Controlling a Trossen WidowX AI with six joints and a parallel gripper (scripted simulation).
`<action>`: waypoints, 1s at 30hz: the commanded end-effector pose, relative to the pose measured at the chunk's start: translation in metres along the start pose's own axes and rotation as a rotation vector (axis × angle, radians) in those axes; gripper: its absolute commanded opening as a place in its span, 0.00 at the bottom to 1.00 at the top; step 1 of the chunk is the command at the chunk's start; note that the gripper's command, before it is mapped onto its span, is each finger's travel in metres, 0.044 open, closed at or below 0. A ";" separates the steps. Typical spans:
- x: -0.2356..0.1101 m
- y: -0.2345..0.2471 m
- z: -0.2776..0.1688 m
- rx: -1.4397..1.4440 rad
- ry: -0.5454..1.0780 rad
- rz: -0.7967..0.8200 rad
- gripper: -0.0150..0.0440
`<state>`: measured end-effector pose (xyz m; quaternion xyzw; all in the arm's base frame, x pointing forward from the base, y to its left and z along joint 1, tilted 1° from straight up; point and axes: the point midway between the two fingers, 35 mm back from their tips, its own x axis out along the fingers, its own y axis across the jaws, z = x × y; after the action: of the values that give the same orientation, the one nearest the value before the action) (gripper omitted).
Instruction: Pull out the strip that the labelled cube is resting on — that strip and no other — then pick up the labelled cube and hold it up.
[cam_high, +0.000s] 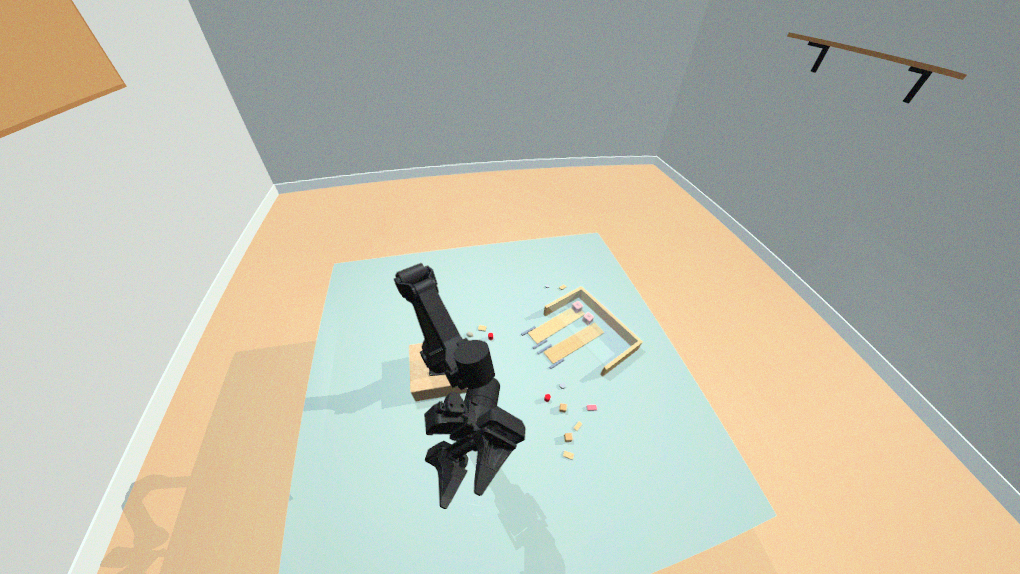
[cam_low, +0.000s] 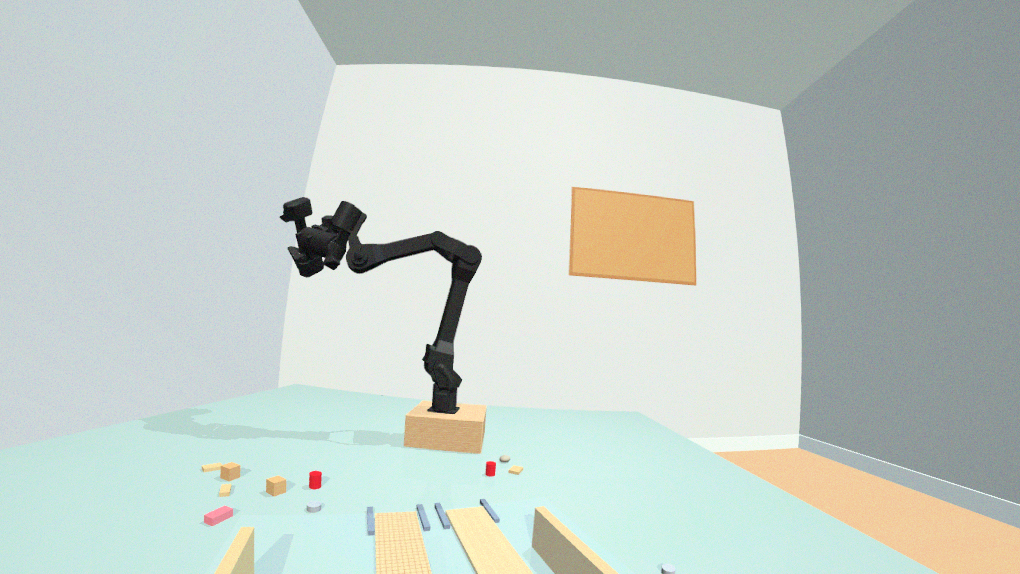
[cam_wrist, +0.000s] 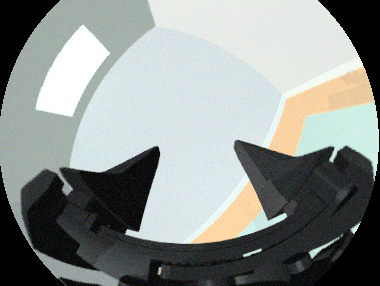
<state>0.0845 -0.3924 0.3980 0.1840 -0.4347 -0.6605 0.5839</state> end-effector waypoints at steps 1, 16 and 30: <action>-0.032 0.021 -0.041 -0.070 0.176 0.084 0.93; -0.248 0.064 -0.176 -0.480 0.893 0.611 0.93; -0.480 0.011 -0.172 -0.810 1.379 1.354 0.93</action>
<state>0.3491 -0.0451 0.2021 0.0621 0.1969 -0.1163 0.9715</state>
